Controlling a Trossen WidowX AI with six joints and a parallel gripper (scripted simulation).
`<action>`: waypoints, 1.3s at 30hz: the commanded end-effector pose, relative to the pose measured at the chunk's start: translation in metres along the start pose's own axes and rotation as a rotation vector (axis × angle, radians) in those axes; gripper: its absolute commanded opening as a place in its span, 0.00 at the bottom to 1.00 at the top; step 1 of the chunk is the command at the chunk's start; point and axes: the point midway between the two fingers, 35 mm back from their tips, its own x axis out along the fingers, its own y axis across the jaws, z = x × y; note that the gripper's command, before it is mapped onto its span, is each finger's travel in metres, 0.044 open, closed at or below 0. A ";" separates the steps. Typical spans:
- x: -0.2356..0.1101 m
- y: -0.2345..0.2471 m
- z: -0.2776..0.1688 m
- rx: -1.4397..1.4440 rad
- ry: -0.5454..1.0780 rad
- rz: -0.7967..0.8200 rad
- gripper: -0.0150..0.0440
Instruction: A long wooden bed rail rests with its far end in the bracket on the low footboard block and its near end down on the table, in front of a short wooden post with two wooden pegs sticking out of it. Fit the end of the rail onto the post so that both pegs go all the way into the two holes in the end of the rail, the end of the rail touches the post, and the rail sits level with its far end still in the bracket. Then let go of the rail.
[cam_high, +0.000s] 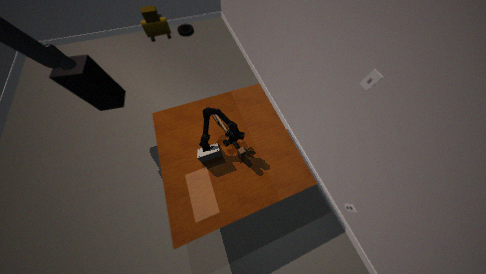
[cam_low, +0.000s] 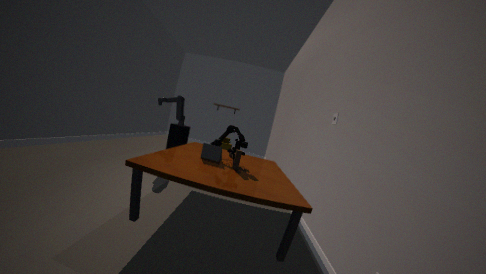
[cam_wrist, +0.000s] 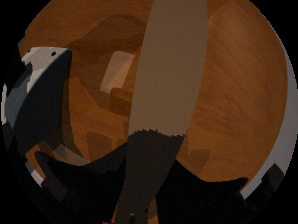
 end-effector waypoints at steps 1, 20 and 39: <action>-0.005 -0.003 0.000 -0.003 0.001 -0.010 0.25; -0.014 -0.002 0.000 -0.003 0.002 -0.010 0.25; -0.024 -0.002 0.000 -0.003 0.002 -0.010 0.25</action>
